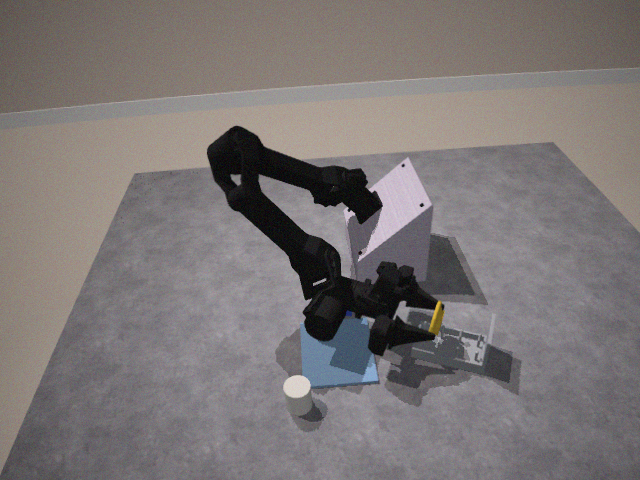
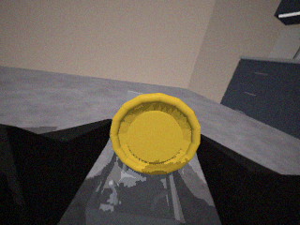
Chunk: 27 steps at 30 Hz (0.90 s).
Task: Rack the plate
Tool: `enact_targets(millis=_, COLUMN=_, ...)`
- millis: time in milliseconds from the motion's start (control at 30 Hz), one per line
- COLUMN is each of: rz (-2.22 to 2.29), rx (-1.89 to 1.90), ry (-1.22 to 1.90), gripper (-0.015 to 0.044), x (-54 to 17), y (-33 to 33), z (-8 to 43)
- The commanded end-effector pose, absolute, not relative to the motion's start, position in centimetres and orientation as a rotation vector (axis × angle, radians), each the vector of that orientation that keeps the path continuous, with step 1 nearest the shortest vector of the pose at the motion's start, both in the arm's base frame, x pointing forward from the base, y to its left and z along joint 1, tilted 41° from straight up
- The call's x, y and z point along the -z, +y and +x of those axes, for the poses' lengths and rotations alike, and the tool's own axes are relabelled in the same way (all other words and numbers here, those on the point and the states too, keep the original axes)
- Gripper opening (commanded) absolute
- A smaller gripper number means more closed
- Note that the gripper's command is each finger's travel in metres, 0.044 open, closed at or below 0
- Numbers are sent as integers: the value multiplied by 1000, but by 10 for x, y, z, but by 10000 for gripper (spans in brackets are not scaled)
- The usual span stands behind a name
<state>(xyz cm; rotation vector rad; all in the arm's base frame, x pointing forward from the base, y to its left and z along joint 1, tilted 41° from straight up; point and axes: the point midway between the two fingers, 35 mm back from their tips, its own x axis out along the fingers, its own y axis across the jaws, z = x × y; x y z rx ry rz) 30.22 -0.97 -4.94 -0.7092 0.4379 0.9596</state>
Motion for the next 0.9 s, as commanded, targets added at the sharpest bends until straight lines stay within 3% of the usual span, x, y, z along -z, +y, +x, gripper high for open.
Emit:
enact_targets(millis=0, rz=-698, rx=-963, ry=448, gripper=0, x=53, y=-8, z=299)
enact_targets(millis=633, rz=-703, rx=-957, ry=455, gripper=0, x=65, y=-18, z=296)
enact_targets(millis=867, rz=-704, rx=-959, ry=453, gripper=184, x=66, y=-18, z=296)
